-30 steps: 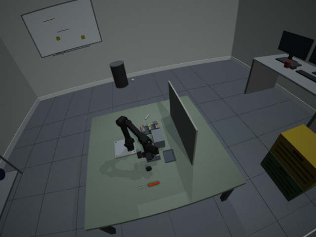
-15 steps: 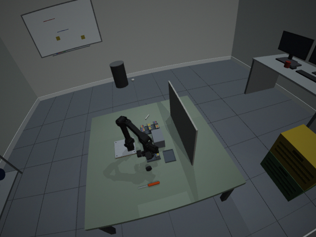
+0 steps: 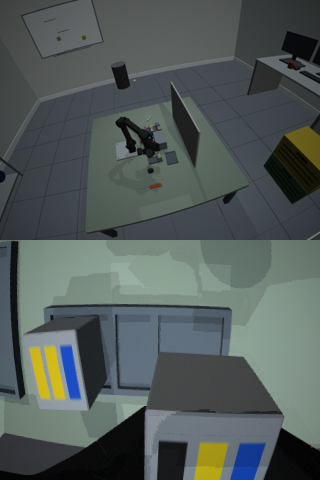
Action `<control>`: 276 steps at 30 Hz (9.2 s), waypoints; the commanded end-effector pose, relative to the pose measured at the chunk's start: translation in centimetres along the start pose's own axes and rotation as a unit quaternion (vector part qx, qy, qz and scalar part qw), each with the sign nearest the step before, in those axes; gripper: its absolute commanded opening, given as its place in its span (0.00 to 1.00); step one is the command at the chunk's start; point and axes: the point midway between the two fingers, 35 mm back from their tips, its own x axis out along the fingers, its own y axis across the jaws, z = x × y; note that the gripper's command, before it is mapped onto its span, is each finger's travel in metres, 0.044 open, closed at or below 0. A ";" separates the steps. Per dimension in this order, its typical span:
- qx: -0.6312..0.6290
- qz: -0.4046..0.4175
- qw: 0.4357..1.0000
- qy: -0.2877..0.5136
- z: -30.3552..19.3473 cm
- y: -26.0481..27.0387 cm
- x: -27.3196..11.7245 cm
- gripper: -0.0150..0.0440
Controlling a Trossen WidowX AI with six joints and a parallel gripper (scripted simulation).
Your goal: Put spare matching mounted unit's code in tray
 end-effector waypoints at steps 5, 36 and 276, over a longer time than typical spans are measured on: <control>0.000 0.000 1.000 0.000 0.1 0.1 -0.7 0.25; 0.000 0.009 1.000 -0.006 1.9 4.7 -8.7 0.25; 0.000 0.013 1.000 -0.004 1.8 18.4 6.0 0.25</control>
